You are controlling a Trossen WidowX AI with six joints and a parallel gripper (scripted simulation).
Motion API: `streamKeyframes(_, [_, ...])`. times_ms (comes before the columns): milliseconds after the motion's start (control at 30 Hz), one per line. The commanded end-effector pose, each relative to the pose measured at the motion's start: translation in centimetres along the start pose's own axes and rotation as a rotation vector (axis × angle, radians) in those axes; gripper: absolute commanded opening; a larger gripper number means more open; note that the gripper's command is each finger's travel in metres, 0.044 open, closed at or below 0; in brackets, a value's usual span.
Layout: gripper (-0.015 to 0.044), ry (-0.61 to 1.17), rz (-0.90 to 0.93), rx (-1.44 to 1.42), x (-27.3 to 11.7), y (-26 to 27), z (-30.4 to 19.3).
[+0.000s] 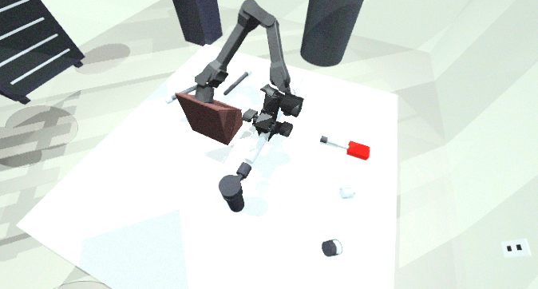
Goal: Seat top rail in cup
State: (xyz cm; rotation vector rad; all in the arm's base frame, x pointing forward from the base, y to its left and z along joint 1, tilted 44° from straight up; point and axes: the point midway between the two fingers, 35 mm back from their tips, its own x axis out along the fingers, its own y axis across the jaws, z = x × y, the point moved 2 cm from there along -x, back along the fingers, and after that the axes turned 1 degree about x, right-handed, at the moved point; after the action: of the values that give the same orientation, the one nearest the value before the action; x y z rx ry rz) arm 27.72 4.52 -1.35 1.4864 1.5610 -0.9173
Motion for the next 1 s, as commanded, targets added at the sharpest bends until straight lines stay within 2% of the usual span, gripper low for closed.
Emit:
streamKeyframes(0, [0.0000,0.001,0.001,0.000,0.03,0.01,-0.01])
streamKeyframes(967, [0.0000,0.000,0.001,0.000,-0.50,0.65,0.78])
